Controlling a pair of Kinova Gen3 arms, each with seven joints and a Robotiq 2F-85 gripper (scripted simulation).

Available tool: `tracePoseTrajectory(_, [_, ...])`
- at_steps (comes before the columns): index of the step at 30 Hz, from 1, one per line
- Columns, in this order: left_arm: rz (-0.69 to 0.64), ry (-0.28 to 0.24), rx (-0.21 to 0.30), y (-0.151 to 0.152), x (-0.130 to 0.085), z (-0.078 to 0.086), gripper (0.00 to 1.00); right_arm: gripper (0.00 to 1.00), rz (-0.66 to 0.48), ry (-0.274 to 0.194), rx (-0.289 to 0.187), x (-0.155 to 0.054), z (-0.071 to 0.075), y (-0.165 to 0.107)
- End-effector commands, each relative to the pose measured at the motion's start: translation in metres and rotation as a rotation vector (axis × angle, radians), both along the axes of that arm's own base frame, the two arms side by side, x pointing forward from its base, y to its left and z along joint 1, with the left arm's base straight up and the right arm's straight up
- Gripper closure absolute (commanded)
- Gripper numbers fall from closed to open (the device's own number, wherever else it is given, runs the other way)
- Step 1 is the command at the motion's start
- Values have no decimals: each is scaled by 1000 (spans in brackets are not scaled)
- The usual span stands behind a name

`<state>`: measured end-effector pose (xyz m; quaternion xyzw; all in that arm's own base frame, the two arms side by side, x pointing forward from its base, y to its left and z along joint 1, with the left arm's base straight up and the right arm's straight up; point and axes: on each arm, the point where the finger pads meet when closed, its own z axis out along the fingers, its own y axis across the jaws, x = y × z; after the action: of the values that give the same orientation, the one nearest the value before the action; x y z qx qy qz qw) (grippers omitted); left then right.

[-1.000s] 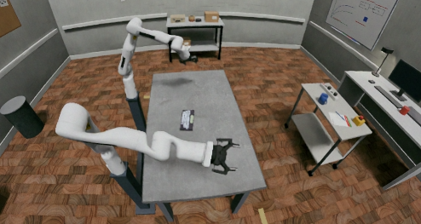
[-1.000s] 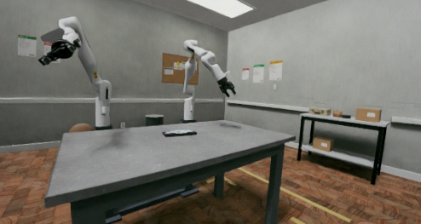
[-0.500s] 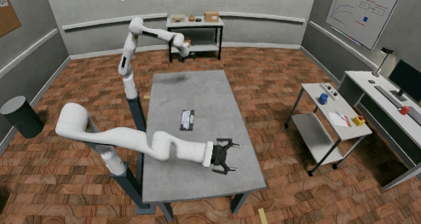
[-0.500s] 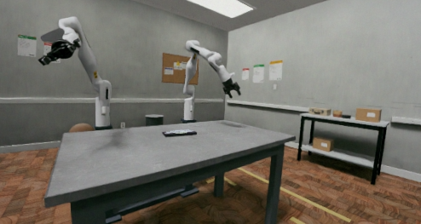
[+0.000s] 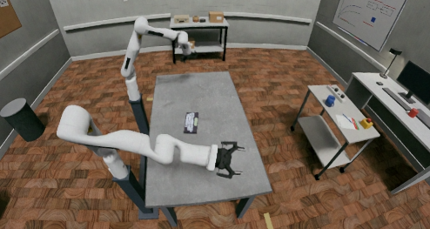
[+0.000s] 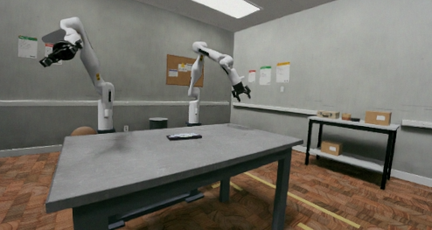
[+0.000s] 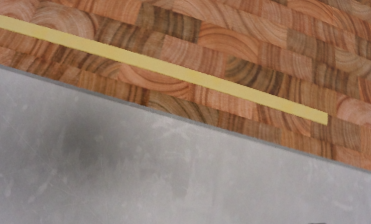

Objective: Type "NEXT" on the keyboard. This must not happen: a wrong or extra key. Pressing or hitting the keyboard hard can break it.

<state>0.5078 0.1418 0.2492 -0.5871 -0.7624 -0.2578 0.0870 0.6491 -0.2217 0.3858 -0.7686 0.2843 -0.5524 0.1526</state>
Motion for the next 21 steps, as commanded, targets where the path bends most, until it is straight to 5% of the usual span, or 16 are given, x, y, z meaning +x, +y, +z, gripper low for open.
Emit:
tracePoseTrajectory(1, [71, -5, -16, 17, -9, -4, 2, 2, 0, -2, -1, 0, 1, 0])
tracePoseTrajectory(21, [344, -46, -78, 80, -46, -12, 2, 2, 0, -2, -1, 0, 1, 0])
